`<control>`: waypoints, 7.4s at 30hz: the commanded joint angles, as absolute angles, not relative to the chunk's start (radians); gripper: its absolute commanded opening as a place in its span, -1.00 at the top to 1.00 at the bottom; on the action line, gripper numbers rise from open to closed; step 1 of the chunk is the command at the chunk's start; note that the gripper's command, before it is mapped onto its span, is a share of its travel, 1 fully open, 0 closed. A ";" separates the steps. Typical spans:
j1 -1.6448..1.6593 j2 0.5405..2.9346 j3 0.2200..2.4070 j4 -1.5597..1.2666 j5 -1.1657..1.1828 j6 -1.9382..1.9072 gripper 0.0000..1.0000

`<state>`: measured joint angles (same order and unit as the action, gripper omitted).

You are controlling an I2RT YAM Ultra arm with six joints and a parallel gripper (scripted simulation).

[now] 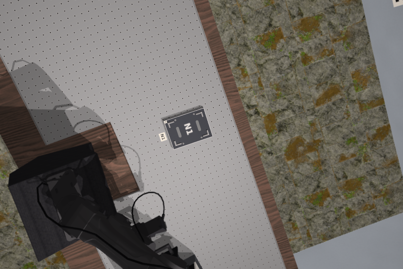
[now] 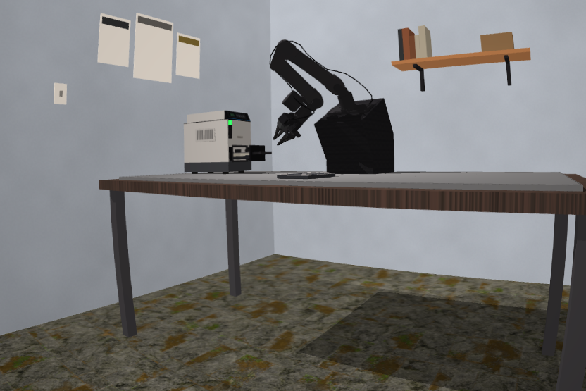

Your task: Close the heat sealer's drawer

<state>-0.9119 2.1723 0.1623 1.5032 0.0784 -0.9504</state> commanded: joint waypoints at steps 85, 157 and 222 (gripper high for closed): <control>-0.946 2.323 0.383 1.441 0.058 -0.962 0.40; -0.952 2.361 0.454 1.402 0.055 -0.964 0.40; -0.943 2.371 0.474 1.400 0.057 -0.963 1.00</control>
